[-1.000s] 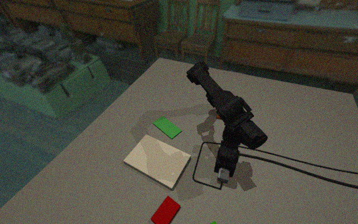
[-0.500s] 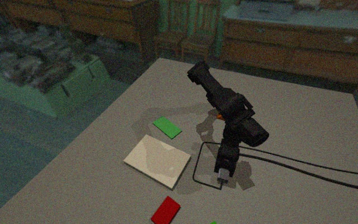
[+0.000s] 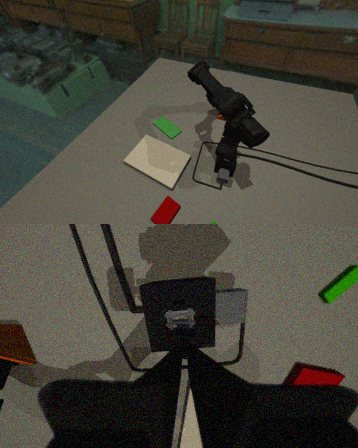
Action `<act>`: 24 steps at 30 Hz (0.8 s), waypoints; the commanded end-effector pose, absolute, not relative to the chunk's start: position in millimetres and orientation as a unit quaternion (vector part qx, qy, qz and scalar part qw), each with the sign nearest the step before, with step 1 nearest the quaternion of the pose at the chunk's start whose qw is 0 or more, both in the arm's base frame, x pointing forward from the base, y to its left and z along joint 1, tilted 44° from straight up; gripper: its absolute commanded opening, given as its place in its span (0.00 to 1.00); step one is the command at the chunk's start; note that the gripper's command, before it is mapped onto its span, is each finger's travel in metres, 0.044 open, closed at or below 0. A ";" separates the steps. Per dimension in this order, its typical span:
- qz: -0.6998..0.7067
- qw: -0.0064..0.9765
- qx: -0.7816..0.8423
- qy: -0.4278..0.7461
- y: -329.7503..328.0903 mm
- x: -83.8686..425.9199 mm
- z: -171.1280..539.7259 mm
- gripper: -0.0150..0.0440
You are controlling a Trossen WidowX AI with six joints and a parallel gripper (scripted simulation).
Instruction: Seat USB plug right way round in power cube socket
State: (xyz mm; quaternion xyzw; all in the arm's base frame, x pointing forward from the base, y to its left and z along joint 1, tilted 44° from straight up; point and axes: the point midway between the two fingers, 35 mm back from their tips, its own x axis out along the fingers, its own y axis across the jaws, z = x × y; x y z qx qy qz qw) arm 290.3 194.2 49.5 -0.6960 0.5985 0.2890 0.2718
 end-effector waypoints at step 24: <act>0.071 0.489 -0.564 0.661 193.8 290.0 49.3 0.25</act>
